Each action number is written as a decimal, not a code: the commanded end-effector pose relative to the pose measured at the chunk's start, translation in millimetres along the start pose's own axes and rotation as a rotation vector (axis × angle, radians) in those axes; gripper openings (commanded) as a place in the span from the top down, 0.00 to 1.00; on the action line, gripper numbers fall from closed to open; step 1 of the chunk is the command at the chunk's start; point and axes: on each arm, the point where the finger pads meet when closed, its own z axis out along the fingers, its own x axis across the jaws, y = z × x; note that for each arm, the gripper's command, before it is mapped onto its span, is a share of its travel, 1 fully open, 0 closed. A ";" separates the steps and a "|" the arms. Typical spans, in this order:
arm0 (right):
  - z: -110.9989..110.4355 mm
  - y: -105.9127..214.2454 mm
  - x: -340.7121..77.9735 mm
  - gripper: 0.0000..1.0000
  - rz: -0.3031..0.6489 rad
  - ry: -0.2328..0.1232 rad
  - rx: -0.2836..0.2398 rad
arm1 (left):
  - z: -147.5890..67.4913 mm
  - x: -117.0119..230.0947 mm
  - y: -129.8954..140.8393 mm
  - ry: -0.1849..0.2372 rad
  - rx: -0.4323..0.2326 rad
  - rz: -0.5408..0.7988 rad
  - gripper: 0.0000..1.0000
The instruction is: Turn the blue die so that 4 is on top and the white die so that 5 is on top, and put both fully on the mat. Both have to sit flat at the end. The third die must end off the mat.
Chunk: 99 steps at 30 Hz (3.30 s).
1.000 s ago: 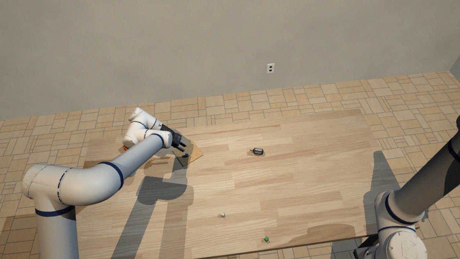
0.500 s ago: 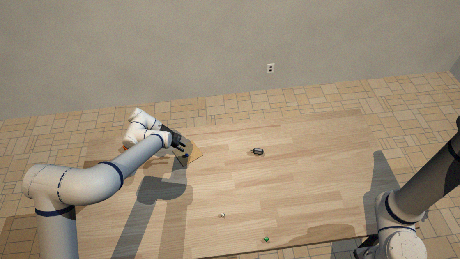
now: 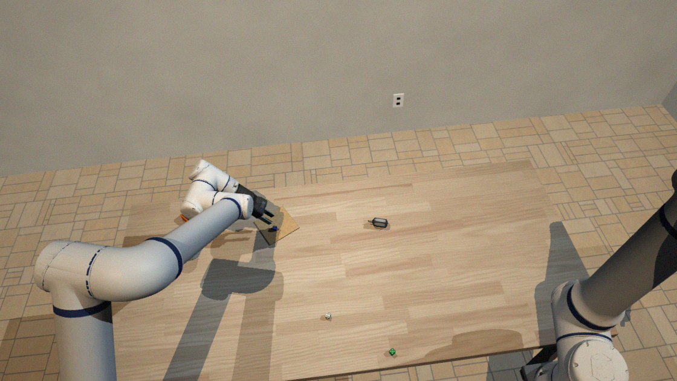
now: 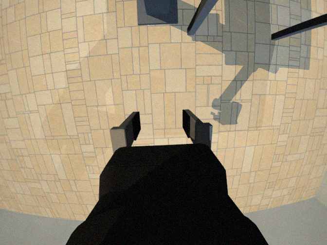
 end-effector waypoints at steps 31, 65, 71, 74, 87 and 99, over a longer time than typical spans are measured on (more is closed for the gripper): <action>-0.9 0.7 -0.2 0.00 0.000 0.000 -0.002 | 35.9 0.7 -35.9 0.001 0.000 0.001 0.36; -0.9 0.7 -0.2 0.00 0.000 0.000 -0.002 | 43.8 0.7 -43.8 0.001 0.000 0.001 0.36; -0.9 0.7 -0.2 0.00 0.000 0.000 -0.002 | 43.8 0.7 -43.8 0.001 0.000 0.001 0.36; -0.9 0.7 -0.2 0.00 0.000 0.000 -0.002 | 43.8 0.7 -43.8 0.001 0.000 0.001 0.66; -0.9 0.7 -0.2 0.00 0.000 0.000 -0.002 | 43.8 0.7 -43.8 0.001 0.000 0.001 0.66; -0.9 0.7 -0.2 0.00 0.000 0.000 -0.002 | 43.8 0.7 -43.8 0.001 0.000 0.001 0.66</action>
